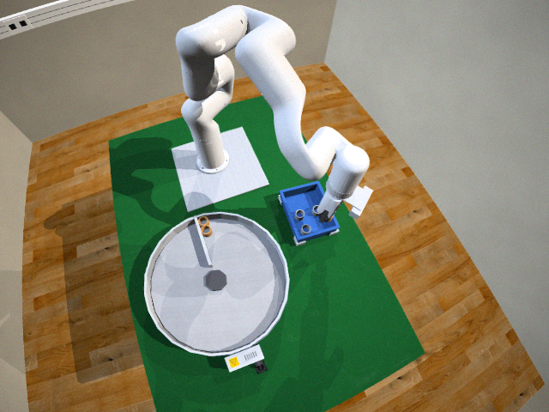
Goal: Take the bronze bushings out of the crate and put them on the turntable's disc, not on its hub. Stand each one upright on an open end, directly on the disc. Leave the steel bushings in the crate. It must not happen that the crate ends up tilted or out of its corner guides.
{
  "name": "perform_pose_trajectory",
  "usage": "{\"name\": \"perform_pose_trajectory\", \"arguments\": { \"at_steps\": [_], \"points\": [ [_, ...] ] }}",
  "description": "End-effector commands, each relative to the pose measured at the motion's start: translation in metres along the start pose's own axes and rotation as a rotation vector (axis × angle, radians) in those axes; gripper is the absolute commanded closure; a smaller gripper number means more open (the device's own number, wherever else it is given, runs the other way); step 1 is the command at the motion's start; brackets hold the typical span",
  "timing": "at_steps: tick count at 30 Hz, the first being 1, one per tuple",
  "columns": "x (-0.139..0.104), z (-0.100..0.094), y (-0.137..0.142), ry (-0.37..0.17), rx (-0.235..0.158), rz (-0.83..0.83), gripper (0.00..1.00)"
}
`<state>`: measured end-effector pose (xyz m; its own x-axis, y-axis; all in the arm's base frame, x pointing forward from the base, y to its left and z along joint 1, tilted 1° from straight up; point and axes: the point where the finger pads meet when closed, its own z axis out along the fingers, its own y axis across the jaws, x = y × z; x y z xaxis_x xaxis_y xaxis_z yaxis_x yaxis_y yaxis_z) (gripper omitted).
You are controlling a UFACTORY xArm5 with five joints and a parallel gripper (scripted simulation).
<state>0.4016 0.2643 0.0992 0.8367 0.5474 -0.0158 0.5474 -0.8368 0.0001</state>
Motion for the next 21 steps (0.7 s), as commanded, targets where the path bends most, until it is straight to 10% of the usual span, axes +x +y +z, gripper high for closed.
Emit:
{"name": "perform_pose_trajectory", "arguments": {
  "at_steps": [1, 21],
  "points": [
    [0.0, -0.023, 0.0, 0.002, 0.0, 0.0, 1.0],
    [0.0, -0.039, 0.0, 0.002, 0.0, 0.0, 1.0]
  ]
}}
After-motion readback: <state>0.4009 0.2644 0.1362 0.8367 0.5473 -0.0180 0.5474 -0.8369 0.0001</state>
